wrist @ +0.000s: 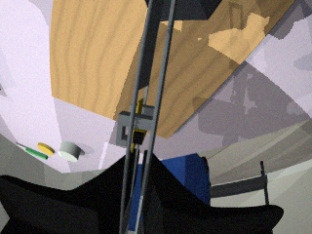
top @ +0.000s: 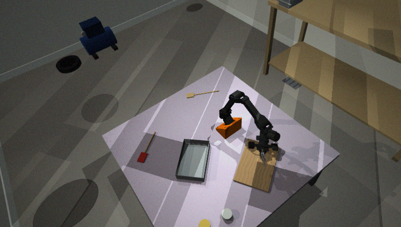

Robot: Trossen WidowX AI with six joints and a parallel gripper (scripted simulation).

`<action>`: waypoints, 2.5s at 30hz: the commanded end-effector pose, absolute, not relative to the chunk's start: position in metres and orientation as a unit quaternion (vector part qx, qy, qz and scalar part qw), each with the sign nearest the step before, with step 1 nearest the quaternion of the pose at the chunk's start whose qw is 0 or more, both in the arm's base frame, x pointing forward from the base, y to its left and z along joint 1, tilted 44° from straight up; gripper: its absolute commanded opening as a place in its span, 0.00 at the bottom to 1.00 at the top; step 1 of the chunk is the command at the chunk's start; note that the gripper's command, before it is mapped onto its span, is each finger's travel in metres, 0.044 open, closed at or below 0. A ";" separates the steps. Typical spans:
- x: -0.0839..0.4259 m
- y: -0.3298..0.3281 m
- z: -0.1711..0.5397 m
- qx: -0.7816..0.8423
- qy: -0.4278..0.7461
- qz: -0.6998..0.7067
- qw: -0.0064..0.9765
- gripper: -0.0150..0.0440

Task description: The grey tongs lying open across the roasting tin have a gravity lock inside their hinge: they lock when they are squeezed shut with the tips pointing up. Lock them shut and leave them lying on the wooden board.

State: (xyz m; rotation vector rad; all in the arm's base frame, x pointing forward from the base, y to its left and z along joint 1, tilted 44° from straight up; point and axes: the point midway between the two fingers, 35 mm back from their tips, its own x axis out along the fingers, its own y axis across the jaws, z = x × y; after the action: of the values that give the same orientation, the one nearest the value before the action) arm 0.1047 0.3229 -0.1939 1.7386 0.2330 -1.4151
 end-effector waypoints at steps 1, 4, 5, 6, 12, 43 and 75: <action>0.108 0.324 -0.194 0.683 0.078 -0.588 0.426 0.00; 0.109 0.324 -0.193 0.667 0.068 -0.606 0.428 0.00; 0.109 0.324 -0.192 0.662 0.064 -0.612 0.429 0.00; 0.109 0.324 -0.192 0.657 0.061 -0.618 0.429 0.00; 0.111 0.322 -0.188 0.624 0.037 -0.653 0.427 0.00; 0.115 0.315 -0.166 0.515 -0.032 -0.751 0.412 0.00; 0.110 0.284 -0.208 0.516 -0.032 -0.751 0.412 0.00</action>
State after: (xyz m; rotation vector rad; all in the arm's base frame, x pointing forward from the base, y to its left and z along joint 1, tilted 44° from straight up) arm 0.1093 0.2871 -0.2047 1.2975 -0.0836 -1.8931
